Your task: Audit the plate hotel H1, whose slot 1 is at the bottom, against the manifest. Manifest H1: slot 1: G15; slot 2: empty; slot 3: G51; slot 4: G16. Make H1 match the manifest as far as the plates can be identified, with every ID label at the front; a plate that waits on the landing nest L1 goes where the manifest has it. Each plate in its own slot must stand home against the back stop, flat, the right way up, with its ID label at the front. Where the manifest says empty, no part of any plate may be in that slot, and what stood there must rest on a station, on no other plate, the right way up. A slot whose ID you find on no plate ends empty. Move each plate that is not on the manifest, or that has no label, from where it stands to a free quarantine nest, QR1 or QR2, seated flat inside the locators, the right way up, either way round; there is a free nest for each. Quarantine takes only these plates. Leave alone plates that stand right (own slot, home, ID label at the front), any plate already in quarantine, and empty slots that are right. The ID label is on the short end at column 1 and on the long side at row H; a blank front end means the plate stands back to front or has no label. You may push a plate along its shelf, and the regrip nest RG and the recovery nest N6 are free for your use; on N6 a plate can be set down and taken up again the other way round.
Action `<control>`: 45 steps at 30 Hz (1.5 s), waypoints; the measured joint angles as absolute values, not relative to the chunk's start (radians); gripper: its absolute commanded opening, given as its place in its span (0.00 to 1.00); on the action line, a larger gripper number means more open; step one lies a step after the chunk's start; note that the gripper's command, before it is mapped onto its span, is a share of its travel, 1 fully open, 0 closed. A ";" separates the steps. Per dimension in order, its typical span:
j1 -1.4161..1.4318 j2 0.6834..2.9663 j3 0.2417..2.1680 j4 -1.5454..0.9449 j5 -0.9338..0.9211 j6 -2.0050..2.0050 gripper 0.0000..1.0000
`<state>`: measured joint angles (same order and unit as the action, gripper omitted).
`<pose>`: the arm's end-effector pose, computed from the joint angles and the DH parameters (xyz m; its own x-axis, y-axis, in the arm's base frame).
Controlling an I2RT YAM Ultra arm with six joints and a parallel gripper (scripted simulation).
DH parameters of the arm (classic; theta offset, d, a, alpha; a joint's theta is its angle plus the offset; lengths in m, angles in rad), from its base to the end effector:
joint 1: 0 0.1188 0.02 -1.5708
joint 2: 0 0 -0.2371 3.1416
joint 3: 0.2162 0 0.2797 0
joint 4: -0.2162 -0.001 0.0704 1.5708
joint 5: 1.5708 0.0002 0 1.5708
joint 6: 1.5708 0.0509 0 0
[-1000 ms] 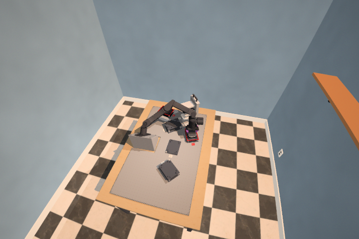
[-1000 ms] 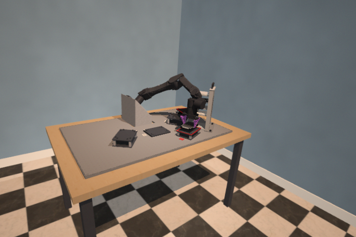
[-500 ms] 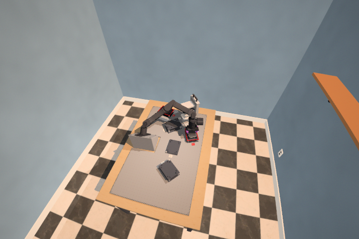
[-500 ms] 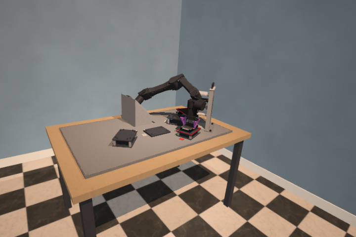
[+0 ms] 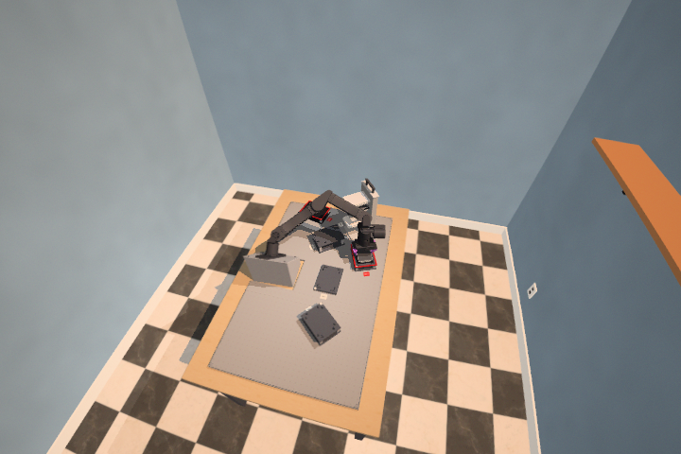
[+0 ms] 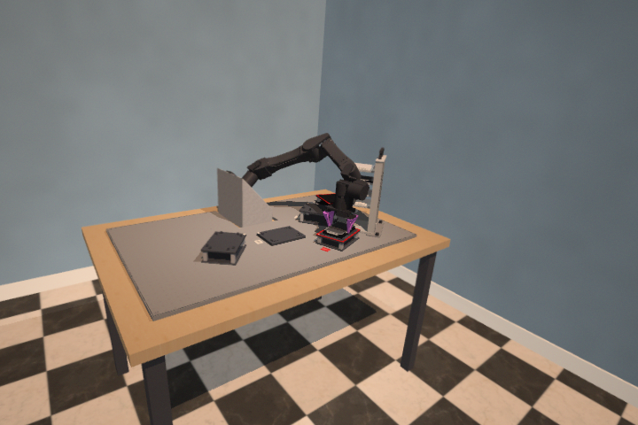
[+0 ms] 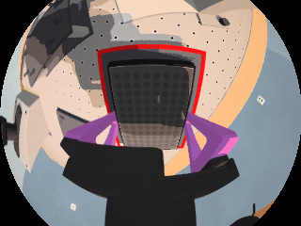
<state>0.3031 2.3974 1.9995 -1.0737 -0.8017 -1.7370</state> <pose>0.4467 0.1791 0.1236 0.4288 -0.5846 -0.6888 -0.8911 -0.3992 -0.2160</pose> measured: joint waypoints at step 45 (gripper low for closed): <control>0.238 2.392 2.103 -1.217 -0.800 -1.810 1.00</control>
